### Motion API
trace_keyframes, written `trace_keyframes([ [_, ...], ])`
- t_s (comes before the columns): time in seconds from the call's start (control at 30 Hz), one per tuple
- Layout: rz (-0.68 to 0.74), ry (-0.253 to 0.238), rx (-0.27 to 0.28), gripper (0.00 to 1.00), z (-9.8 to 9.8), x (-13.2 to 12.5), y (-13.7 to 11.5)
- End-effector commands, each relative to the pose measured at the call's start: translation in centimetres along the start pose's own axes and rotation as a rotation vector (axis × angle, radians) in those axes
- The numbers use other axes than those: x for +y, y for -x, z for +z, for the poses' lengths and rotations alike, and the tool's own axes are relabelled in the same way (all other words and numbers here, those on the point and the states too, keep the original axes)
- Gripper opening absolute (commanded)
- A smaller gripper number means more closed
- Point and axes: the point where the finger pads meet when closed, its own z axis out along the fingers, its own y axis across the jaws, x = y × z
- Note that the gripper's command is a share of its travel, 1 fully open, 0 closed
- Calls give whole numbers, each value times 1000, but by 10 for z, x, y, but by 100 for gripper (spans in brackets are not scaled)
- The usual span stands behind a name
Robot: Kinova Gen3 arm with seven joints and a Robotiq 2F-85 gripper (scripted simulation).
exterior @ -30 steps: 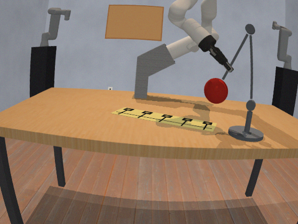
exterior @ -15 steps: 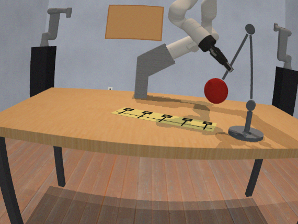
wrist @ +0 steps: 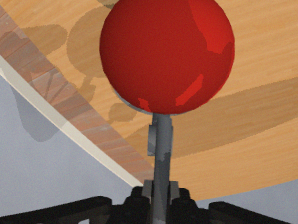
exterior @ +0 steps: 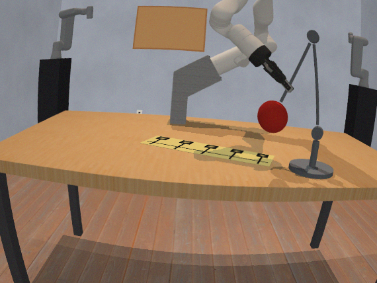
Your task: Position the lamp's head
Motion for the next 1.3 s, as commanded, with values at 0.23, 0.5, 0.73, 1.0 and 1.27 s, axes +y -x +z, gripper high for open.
trace_keyframes([
  [0.23, -24, 22, 10, 0, -5, -7, -25],
  [0.5, -46, 47, 10, 0, -7, -13, -42],
  [0.73, -62, 66, 10, 0, -8, -17, -55],
  [1.0, -62, 66, 10, 0, -8, -17, -59],
  [1.27, -62, 66, 10, 0, -8, -18, -63],
])
